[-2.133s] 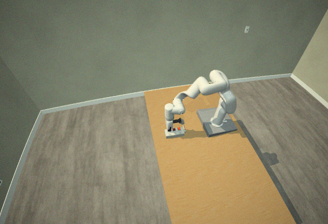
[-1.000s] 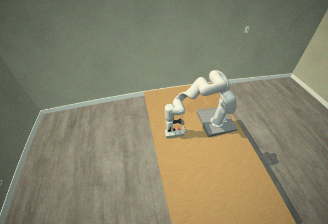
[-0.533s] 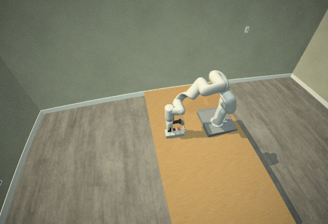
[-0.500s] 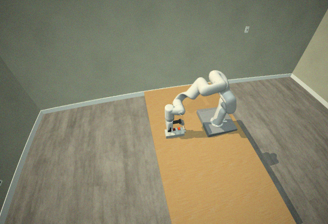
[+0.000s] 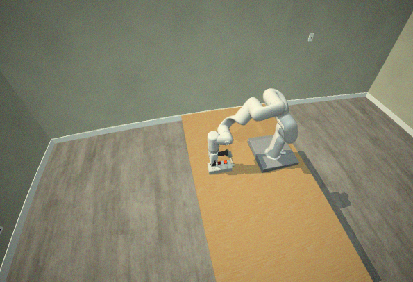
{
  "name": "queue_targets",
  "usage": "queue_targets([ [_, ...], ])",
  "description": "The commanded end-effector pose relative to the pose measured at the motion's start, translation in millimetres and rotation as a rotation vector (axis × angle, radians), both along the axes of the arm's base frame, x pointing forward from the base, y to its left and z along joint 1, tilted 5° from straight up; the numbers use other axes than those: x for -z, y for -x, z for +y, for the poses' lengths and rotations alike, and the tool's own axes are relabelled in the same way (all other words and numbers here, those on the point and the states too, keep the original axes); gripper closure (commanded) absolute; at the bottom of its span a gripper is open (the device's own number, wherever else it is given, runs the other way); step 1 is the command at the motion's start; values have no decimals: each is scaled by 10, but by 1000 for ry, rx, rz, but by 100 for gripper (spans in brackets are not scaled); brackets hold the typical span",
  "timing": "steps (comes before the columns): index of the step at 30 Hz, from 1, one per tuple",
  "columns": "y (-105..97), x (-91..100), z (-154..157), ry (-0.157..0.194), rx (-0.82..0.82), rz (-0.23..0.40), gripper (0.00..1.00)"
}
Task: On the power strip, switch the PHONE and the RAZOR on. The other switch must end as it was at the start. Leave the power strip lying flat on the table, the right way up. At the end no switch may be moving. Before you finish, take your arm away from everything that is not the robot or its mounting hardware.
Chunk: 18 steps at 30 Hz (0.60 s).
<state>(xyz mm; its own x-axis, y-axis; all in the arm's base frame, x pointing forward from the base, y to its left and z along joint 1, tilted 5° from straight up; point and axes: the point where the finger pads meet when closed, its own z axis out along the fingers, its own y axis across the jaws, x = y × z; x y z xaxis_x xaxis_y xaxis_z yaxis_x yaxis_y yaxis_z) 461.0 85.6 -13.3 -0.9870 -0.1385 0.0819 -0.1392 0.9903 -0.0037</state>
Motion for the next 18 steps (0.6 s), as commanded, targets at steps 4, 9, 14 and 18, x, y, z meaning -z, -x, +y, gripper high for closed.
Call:
queue_targets([
  [4, -14, -111, 18, 0, 0, -2, 100],
  [9, -26, -255, 15, 0, 0, -2, 100],
  [14, -33, -328, 13, 0, 0, -2, 100],
  [18, -37, -379, 12, 0, 0, -2, 100],
])
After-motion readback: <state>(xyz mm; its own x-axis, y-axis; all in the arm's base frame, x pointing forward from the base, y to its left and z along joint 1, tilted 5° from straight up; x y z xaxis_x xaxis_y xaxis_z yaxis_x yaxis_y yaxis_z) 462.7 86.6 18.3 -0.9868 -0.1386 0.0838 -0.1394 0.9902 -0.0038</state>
